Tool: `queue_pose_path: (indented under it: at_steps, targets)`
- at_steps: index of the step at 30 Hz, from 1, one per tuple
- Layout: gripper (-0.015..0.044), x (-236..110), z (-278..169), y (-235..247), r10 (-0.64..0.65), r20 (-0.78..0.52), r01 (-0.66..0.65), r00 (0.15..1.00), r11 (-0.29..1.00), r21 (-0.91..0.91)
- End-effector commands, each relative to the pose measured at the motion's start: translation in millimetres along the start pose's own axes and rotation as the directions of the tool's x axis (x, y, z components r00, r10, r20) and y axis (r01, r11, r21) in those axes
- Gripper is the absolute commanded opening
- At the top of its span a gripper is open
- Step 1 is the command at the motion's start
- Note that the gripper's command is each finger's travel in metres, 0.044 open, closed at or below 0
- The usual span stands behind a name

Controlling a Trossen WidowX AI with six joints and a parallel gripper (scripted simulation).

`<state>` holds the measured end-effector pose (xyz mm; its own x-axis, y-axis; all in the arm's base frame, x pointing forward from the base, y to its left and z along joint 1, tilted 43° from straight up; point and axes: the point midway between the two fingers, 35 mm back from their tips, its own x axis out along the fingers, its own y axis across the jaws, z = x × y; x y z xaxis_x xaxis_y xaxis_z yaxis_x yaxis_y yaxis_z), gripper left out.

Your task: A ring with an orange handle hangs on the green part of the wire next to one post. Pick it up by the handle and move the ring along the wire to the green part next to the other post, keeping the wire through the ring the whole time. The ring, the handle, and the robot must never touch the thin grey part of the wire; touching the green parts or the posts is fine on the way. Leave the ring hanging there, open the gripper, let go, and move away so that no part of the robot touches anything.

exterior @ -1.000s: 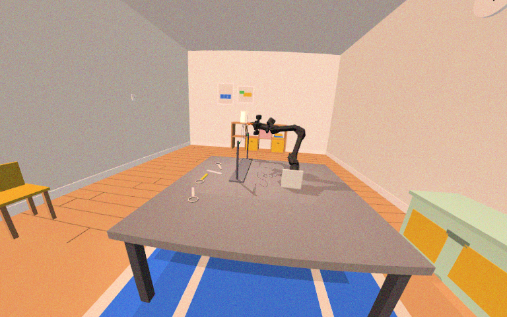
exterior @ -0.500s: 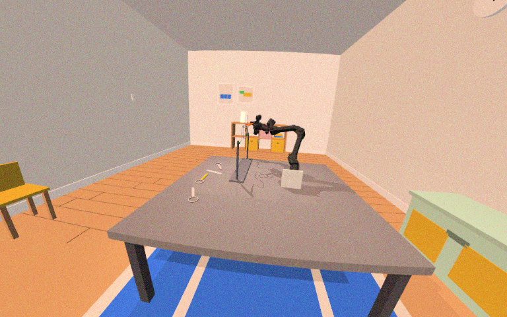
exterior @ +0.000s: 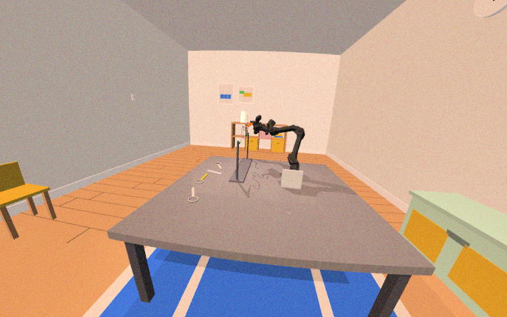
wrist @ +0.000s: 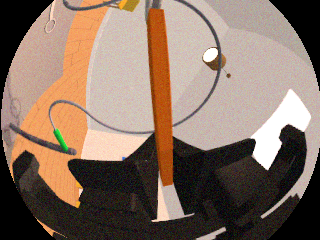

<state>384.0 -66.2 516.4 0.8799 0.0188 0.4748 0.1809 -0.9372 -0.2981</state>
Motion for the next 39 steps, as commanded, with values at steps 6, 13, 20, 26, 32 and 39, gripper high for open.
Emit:
queue_pose_path:
  at_steps: [6,13,20,26,32,39]
  targets:
    - [-0.0150,0.2,-0.1,-1.7,-0.049,0.011,0.050,0.999,0.995,-0.084]
    - [-0.0150,0.2,-0.8,0.6,-0.071,0.017,0.073,0.997,0.990,-0.123]
    - [-0.0150,0.2,-2.5,7.9,-0.068,0.015,0.069,0.998,0.991,-0.117]
    - [-0.0150,-0.2,-4.5,19.1,-0.044,0.006,0.044,0.999,0.996,-0.074]
    - [-0.0150,-1.7,-5.5,34.6,0.000,-0.006,0.000,1.000,1.000,0.003]
    - [-0.0150,-4.8,-4.5,54.1,0.062,-0.018,-0.060,0.998,0.992,0.112]
